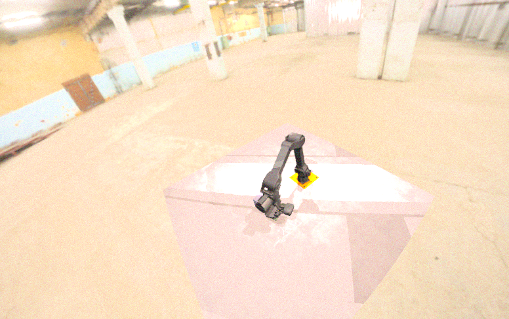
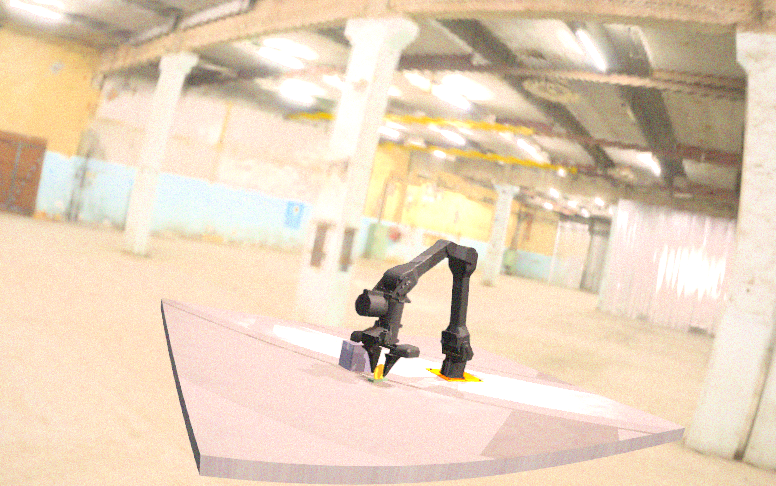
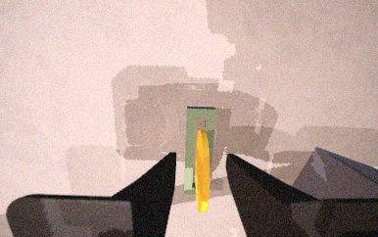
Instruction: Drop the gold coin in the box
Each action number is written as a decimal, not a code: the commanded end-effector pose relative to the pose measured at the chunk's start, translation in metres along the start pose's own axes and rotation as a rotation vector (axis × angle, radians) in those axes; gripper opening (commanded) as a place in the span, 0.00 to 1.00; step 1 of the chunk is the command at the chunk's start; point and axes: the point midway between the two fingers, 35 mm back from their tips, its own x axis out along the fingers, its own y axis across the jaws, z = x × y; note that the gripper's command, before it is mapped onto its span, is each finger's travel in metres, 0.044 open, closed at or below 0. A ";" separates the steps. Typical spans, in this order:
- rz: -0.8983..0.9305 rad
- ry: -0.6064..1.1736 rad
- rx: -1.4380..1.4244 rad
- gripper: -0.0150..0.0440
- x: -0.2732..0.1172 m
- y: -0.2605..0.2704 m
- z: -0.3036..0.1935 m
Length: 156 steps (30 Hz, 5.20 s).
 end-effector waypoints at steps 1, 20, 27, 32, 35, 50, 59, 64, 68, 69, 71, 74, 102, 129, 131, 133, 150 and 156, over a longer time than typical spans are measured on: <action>-0.001 0.010 -0.003 0.53 0.008 0.000 -0.003; -0.001 0.010 -0.003 0.25 0.008 0.000 -0.003; -0.001 0.010 -0.003 0.25 -0.008 0.000 0.000; -0.001 0.010 -0.003 0.25 -0.021 0.000 0.001; -0.001 0.010 -0.003 0.25 -0.028 -0.001 0.002; -0.001 0.010 -0.003 0.25 -0.067 0.000 0.001; -0.001 0.010 -0.003 0.25 -0.087 0.000 -0.002; -0.001 0.010 0.083 0.25 -0.087 -0.001 -0.002; -0.002 0.010 0.222 0.25 -0.088 -0.003 -0.002; -0.002 0.010 0.257 0.25 -0.088 -0.004 -0.002; -0.003 0.010 0.303 0.25 -0.088 -0.004 -0.002; -0.003 0.010 0.309 0.25 -0.088 -0.004 -0.002; -0.005 0.009 0.313 0.25 -0.088 -0.059 -0.019; -0.009 0.008 0.314 0.25 -0.089 -0.101 -0.040; -0.009 0.008 0.314 0.25 -0.089 -0.101 -0.040; -0.009 0.008 0.314 0.25 -0.089 -0.101 -0.040; -0.010 0.008 0.305 0.26 -0.089 -0.107 -0.045; -0.011 0.007 0.310 0.25 -0.090 -0.106 -0.044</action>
